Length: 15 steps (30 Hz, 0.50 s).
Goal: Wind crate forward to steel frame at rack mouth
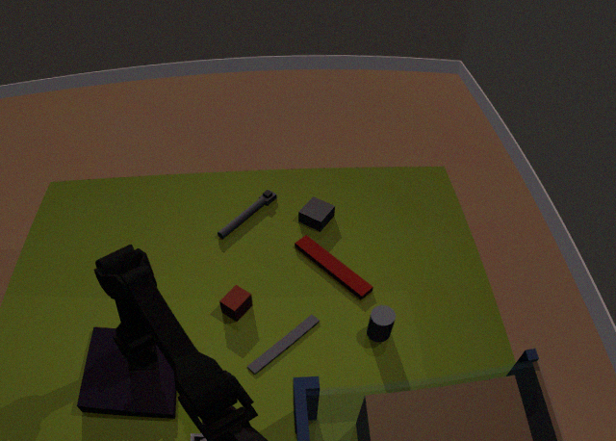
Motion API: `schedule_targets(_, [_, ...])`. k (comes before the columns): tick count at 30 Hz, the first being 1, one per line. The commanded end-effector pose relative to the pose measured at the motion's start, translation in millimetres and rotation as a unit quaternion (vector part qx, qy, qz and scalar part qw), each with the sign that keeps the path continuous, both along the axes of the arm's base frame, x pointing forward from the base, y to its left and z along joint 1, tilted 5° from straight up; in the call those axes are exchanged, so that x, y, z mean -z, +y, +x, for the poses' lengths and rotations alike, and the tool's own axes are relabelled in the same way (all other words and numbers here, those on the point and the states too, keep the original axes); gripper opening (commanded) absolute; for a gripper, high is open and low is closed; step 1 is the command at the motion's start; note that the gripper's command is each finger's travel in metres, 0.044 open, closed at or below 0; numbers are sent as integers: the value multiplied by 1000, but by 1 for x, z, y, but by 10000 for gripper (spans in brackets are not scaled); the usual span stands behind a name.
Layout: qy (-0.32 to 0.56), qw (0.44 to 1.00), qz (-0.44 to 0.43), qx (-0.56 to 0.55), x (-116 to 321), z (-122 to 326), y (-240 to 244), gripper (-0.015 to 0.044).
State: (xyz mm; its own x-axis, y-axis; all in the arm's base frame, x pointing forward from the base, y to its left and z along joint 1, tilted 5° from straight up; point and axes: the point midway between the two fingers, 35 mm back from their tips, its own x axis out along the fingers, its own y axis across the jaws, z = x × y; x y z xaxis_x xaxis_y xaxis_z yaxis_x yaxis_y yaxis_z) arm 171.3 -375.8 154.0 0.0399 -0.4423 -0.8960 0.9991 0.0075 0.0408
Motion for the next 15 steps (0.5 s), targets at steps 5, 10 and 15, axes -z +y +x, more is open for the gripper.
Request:
schedule_targets(5, [-20,999,20,-35,2,27,17,0])
schedule_targets(10, [-20,999,20,-35,2,27,17,0])
schedule_targets(15, [-20,999,20,-35,2,27,17,0])
